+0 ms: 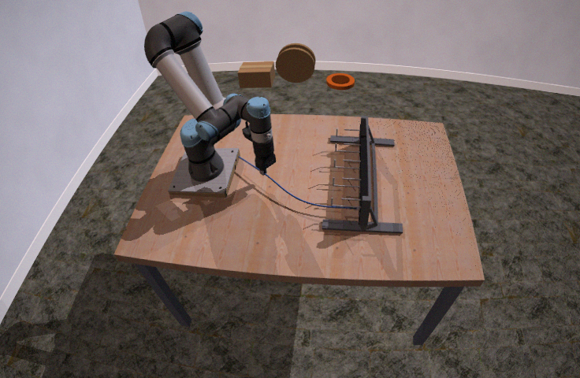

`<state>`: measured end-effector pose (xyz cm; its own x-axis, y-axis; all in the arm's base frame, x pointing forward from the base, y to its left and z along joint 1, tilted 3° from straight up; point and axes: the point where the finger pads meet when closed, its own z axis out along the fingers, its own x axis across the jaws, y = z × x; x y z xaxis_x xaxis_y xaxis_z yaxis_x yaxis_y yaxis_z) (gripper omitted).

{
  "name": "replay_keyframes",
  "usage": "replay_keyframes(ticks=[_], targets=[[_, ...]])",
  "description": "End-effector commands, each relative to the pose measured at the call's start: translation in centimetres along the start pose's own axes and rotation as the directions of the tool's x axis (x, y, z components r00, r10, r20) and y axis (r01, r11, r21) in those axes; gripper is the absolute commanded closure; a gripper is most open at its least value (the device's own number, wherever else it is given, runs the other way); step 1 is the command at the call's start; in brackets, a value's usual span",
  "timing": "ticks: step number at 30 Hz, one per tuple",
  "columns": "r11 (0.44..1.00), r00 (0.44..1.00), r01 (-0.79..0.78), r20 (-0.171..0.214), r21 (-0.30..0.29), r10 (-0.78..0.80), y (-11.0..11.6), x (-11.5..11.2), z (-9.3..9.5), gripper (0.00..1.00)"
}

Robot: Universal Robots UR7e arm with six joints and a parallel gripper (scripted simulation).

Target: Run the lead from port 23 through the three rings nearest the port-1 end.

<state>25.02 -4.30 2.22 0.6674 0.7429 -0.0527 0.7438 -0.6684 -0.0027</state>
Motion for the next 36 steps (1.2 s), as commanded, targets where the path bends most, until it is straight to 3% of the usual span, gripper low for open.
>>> replay_keyframes(ticks=[1,9,16,23,25,36], targets=[[0.999,0.999,-0.04,-0.001,-0.002,0.04,0.6,1.4,-0.6,1.0],[0.993,0.993,-0.121,-0.001,-0.002,0.121,1.6,4.3,-1.7,1.0],[0.966,0.966,-0.26,-0.001,-0.001,0.26,3.5,9.4,-3.6,1.0],[0.904,0.904,-0.427,-0.001,-0.001,0.427,5.5,15.9,-5.8,1.0],[0.904,0.904,-0.427,-0.001,-0.001,0.427,5.5,15.9,-5.8,1.0],[0.747,0.747,-0.665,-0.002,-0.001,0.665,9.2,26.1,-9.7,1.0]])
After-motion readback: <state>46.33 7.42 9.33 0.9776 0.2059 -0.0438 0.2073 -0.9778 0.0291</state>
